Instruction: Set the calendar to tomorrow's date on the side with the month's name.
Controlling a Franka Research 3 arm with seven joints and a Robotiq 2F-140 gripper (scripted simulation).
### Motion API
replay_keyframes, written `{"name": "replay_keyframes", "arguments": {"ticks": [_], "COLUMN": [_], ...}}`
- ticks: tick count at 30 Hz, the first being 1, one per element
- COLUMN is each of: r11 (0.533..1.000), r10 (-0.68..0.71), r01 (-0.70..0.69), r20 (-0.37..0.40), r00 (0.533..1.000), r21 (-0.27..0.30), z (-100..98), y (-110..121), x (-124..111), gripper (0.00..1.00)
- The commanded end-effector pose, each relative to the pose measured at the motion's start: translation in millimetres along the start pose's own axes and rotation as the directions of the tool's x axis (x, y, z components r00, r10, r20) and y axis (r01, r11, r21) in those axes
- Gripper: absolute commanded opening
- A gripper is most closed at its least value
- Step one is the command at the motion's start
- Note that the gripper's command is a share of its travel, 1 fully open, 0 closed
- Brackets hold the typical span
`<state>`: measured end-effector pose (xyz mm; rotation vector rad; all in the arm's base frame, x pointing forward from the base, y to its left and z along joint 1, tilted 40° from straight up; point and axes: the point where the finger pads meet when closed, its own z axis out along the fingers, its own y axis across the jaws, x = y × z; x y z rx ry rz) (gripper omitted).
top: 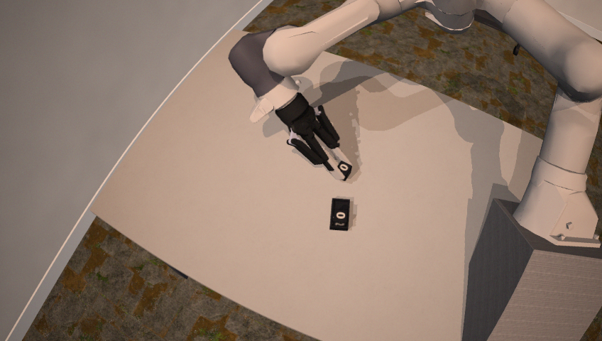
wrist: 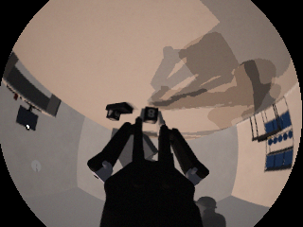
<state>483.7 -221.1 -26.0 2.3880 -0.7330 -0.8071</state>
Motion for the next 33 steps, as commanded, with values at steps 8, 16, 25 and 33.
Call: {"name": "replay_keyframes", "arguments": {"ticks": [8,16,25,33], "r11": [1.0,1.0,1.0,1.0], "r10": [-0.007,-0.007,-0.007,-0.007], "r01": [0.007,0.007,0.007,0.007], "r20": [-0.005,-0.005,-0.005,-0.005], "r00": [1.0,1.0,1.0,1.0], "r21": [0.001,0.001,0.001,0.001], "z": [5.8,7.3,7.3,7.3], "y": [1.1,1.1,1.1,1.1], "x": [8.3,9.8,9.8,9.8], "gripper": [0.17,0.17,0.17,0.17]}}
